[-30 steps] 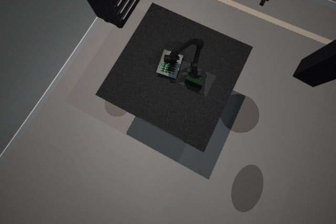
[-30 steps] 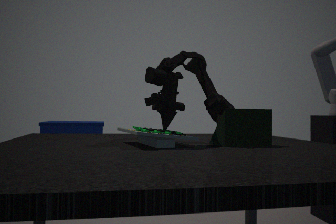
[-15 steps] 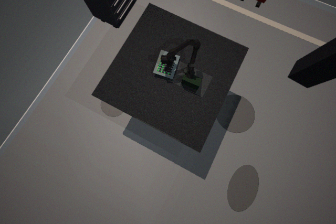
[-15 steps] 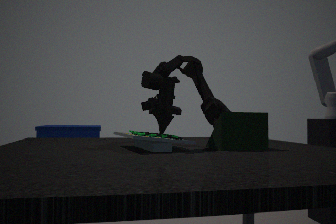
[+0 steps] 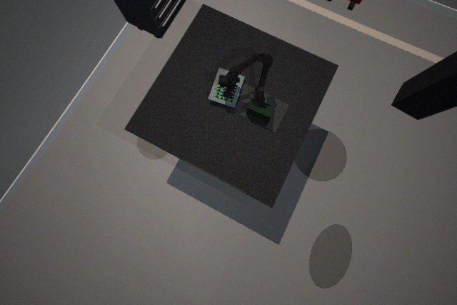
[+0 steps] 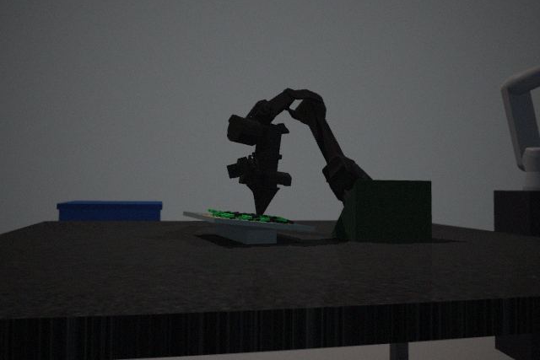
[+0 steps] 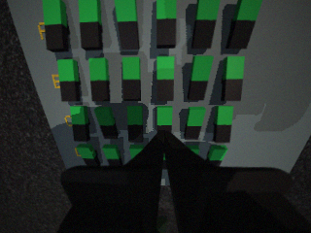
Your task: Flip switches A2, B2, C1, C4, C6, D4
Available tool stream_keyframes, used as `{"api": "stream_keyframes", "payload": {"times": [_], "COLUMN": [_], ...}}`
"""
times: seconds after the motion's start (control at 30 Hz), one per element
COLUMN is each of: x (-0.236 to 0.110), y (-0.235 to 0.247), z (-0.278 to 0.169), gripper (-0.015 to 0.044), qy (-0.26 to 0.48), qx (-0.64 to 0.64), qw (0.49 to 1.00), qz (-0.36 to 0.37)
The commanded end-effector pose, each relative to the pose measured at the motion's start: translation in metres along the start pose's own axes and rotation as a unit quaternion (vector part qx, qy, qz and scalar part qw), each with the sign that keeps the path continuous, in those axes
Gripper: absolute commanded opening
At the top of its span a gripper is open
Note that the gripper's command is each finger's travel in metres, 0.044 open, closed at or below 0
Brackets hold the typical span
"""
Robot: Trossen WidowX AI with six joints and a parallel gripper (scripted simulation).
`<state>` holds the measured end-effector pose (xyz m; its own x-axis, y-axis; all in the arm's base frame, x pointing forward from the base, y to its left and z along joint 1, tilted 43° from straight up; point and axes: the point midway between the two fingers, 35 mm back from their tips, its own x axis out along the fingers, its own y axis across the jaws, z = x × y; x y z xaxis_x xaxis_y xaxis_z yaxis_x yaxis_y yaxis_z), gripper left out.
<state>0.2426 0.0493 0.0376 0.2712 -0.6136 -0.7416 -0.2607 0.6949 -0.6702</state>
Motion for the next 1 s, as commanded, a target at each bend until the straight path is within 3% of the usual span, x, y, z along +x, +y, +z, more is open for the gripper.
{"api": "stream_keyframes", "payload": {"times": [0.0,0.17,0.4,0.53,0.67,0.8,0.97], "x": [0.001,-0.001,-0.064,-0.064,-0.064,-0.064,-0.031], "y": [0.000,0.000,0.000,-0.003,-0.052,-0.055,-0.055], "z": [0.000,0.000,0.003,0.003,0.003,0.003,0.002], "gripper": [0.0000,0.0000,0.0000,0.0000,0.0000,0.0000,0.0000], "qy": [-0.001,0.000,0.012,0.012,0.012,0.012,0.000], "qx": [-0.002,0.000,-0.002,-0.002,-0.002,-0.002,-0.002], "qw": [1.000,1.000,1.000,1.000,1.000,1.000,1.000], "qz": [-0.003,0.000,-0.002,-0.001,-0.002,-0.003,-0.003]}}
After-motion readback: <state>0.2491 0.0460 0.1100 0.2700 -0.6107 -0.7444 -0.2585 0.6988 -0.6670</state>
